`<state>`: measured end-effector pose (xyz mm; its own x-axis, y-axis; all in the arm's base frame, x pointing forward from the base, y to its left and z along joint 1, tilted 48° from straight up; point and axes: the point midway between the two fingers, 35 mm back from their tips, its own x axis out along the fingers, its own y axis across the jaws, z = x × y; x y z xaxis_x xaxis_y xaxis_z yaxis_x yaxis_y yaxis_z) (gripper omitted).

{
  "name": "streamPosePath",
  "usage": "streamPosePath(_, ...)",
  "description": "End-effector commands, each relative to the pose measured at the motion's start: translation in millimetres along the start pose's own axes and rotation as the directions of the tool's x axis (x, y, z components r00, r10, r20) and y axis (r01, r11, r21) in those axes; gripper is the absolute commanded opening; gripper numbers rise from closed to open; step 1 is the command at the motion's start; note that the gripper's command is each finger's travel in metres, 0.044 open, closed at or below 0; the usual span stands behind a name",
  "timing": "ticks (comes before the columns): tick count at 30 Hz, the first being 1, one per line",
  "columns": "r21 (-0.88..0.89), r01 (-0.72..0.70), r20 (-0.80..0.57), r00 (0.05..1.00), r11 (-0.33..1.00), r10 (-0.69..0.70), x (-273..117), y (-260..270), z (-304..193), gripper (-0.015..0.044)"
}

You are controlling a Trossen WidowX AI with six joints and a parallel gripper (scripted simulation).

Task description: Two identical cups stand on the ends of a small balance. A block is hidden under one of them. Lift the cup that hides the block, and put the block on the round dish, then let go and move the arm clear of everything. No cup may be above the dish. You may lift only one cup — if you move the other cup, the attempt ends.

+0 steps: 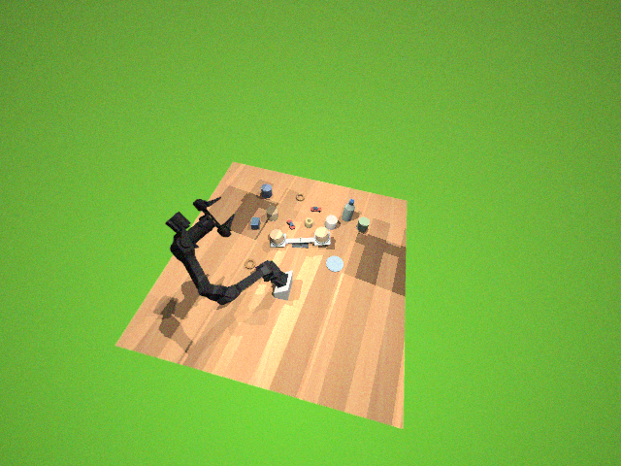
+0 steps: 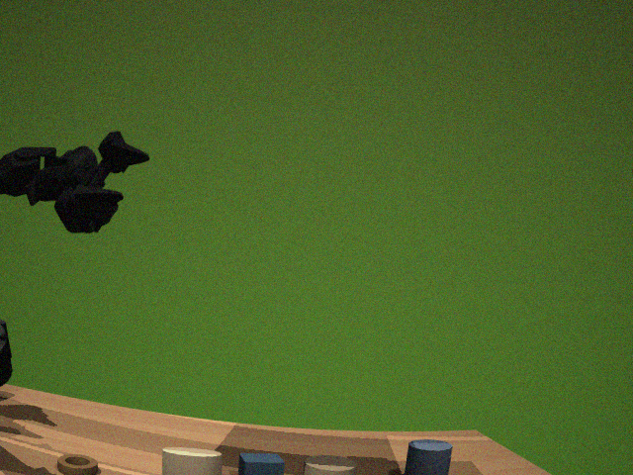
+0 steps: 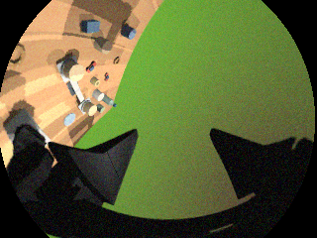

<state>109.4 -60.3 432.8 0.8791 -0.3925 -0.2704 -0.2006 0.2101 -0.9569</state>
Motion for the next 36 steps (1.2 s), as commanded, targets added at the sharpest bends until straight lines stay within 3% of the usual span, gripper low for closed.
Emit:
streamPosePath(1,-0.029,-0.09,-0.013,0.996,0.995,0.09,22.5,13.2,9.6,0.044)
streamPosePath(15,-0.019,-0.406,-0.057,0.913,0.914,0.405,98.2,64.7,18.7,0.044)
streamPosePath(36,0.209,-0.736,0.0,0.658,0.644,0.753,173.7,154.5,-15.2,0.044)
